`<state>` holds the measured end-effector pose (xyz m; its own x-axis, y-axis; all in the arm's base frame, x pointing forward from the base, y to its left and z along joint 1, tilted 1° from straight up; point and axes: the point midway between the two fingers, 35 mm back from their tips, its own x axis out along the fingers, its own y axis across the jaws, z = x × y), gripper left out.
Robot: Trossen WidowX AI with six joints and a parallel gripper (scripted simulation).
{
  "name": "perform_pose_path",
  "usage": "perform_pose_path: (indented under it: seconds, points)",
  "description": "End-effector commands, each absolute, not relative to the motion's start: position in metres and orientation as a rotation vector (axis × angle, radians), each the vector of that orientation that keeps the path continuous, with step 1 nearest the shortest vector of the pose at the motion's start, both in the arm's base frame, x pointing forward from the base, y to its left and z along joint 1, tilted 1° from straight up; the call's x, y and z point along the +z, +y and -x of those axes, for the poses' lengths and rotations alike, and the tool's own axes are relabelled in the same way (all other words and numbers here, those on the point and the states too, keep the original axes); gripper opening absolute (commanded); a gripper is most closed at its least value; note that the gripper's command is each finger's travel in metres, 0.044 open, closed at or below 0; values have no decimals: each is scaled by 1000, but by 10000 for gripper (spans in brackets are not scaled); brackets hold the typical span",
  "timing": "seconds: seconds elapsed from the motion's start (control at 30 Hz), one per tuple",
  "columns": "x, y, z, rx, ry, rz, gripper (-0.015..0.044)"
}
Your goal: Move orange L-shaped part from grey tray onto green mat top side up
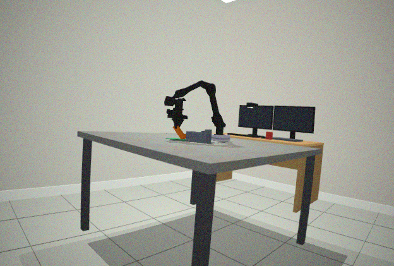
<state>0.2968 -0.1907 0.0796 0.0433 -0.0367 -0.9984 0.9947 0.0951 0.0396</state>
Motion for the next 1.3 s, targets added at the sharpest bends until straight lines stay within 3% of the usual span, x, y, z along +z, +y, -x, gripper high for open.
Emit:
perform_pose_path:
  seconds: [0.0, 0.3, 0.63, 0.8, 0.93, 1.27]
  points:
    - [78, -190, -296, -1123, 1200, -1131, 0]
    - [79, -191, -297, -1128, 1195, -1131, 0]
    - [82, -191, -297, -1128, 1195, -1131, 263]
    - [121, -191, -298, -1125, 1197, -1131, 394]
    - [163, -187, -293, -1123, 1199, -1131, 400]
    - [160, -189, -294, -1125, 1186, -1130, 400]
